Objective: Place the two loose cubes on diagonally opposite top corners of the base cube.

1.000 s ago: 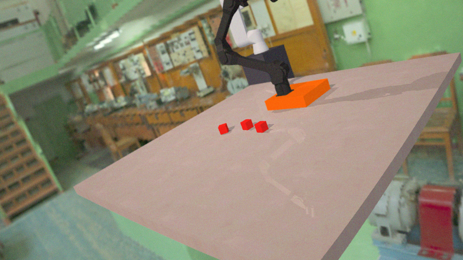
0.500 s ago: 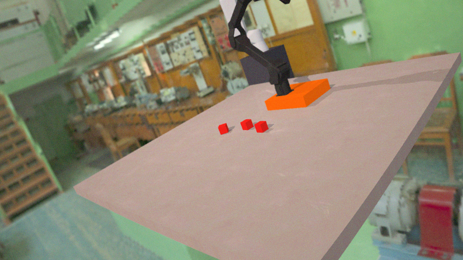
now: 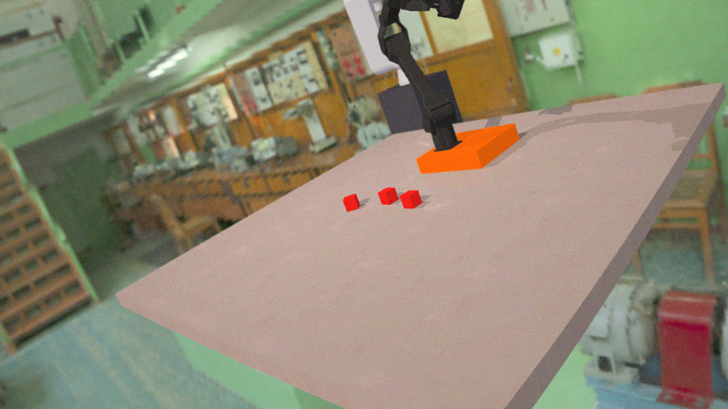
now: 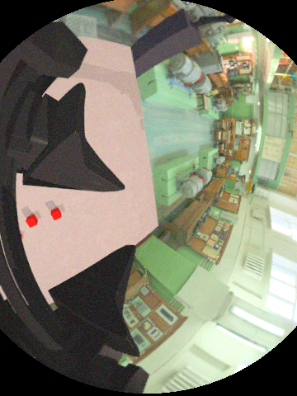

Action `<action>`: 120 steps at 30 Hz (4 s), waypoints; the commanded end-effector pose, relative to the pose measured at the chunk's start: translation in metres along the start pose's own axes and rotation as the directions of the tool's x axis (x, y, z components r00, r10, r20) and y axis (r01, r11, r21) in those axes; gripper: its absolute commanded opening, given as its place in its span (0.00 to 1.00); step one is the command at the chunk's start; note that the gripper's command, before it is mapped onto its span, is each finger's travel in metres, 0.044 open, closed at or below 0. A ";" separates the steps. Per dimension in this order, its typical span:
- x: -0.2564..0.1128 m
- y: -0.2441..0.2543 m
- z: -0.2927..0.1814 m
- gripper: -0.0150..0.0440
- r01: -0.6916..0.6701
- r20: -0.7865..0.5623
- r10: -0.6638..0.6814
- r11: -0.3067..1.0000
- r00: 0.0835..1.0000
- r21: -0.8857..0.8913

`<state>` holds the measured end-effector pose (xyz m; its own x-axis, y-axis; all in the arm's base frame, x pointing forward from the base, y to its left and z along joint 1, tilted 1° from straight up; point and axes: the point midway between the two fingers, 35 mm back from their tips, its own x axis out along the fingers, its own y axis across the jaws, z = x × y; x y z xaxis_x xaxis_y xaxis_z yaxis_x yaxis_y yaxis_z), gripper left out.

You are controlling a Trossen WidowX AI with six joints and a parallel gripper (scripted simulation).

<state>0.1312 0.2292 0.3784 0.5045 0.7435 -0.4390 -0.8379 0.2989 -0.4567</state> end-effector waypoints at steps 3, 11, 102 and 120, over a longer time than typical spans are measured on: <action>0.028 -0.028 -0.036 0.70 0.082 -0.176 -0.052 0.982 0.983 0.170; 0.053 -0.067 -0.094 0.70 0.243 -0.396 -0.082 0.895 0.915 0.374; -0.009 -0.084 -0.524 0.61 0.872 -0.795 0.423 -0.416 0.436 0.257; -0.021 -0.100 -0.503 0.43 0.872 -0.795 0.422 -0.416 0.436 0.257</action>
<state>0.3056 -0.1162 0.0317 0.0207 -0.0231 -0.9995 0.7323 0.6810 -0.0006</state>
